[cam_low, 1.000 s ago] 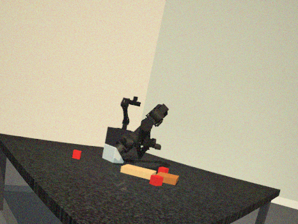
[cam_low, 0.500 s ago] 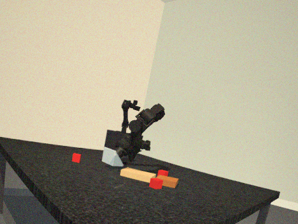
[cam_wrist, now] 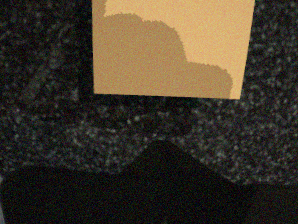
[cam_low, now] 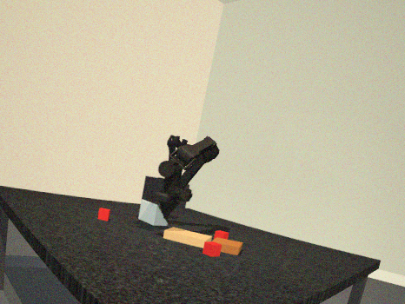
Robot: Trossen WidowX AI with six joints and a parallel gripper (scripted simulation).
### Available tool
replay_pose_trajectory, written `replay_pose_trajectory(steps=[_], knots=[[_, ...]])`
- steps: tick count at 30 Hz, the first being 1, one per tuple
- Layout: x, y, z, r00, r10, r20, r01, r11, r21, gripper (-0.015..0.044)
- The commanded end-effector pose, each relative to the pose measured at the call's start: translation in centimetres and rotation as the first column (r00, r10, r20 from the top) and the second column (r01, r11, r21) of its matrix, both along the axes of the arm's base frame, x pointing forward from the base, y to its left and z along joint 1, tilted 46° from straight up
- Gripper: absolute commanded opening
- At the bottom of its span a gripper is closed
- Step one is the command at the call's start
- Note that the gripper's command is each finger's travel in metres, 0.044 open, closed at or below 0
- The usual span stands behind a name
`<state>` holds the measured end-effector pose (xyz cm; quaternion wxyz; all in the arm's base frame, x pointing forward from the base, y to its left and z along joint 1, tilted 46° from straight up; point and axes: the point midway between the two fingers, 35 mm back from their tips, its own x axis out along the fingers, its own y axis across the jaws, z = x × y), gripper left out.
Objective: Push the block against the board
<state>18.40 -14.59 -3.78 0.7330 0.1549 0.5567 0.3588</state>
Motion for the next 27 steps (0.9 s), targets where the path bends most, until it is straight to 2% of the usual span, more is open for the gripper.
replay_pose_trajectory(steps=[1,5,10,27], knots=[[-0.4,-0.3,-0.5,0.998,0.054,0.045,-0.053,0.999,-0.010,0.0000],[-0.3,-0.1,-0.7,0.998,0.054,0.045,-0.053,0.999,-0.010,0.0000],[0.3,3.6,-4.3,0.997,0.053,0.046,-0.053,0.999,-0.008,0.0000],[1.9,3.8,-3.8,0.998,0.052,0.046,-0.052,0.999,-0.011,0.0000]])
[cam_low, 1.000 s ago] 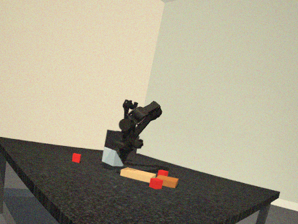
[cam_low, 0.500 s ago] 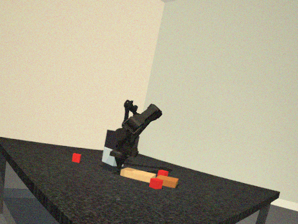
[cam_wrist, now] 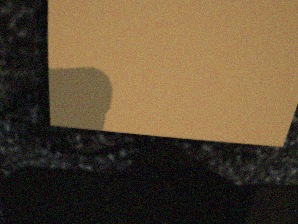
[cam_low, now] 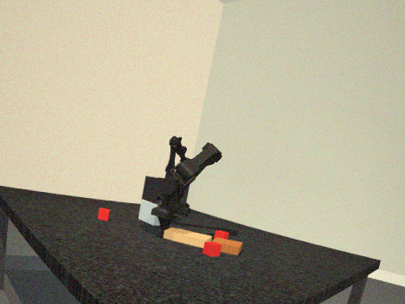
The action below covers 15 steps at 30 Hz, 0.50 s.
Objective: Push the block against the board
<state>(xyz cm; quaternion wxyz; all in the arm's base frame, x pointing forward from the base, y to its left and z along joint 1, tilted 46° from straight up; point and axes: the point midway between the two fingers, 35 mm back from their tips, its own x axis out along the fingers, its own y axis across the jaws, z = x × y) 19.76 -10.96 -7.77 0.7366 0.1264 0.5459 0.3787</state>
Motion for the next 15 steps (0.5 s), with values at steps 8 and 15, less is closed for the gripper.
replay_pose_trajectory(steps=[8,15], knots=[[1.7,0.3,0.6,1.000,-0.003,0.000,0.003,1.000,0.002,0.0000],[2.7,0.6,1.1,1.000,-0.003,0.001,0.003,1.000,0.002,0.0000]])
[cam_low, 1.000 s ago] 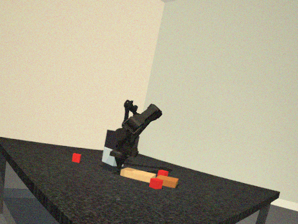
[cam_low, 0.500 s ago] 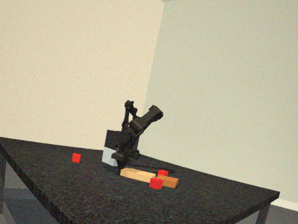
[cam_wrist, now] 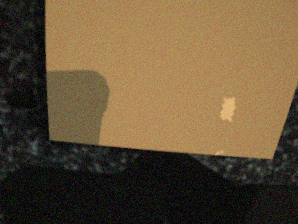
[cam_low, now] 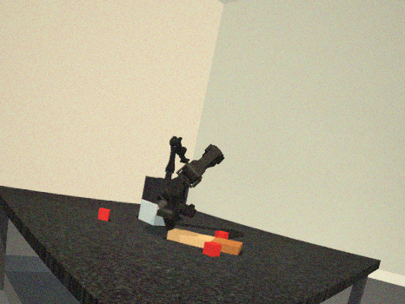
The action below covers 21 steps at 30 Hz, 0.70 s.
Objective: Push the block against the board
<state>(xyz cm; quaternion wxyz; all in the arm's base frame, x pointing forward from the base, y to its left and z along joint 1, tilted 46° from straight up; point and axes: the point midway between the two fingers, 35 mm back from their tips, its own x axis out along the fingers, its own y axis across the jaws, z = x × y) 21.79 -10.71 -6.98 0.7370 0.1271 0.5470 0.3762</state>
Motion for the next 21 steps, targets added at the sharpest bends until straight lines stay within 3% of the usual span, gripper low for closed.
replay_pose_trajectory(steps=[1,21], knots=[[0.8,0.4,0.3,1.000,0.001,0.003,-0.001,1.000,0.005,0.0000],[-1.1,-0.3,-0.7,1.000,0.001,0.002,-0.001,1.000,0.004,0.0000]])
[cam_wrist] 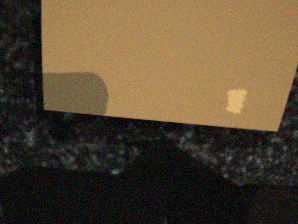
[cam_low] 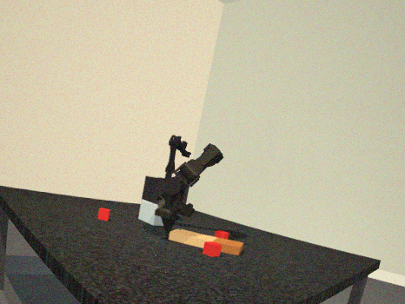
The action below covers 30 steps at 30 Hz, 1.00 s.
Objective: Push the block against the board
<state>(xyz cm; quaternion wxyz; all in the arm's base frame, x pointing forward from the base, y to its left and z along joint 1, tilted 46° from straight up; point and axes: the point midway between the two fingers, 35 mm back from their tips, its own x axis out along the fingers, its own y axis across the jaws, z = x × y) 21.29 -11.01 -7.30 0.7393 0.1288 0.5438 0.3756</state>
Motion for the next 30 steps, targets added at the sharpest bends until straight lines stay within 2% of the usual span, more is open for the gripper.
replay_pose_trajectory(steps=[1,19,24,30], knots=[[-0.8,0.0,-0.4,1.000,0.007,-0.004,-0.007,1.000,0.000,0.0000],[-3.2,-0.5,-1.4,1.000,0.008,-0.004,-0.008,1.000,0.004,0.0000],[-3.3,-4.2,2.3,1.000,0.008,-0.005,-0.008,1.000,0.003,0.0000],[-3.0,-4.4,2.2,1.000,-0.010,0.002,0.010,1.000,-0.008,0.0000]])
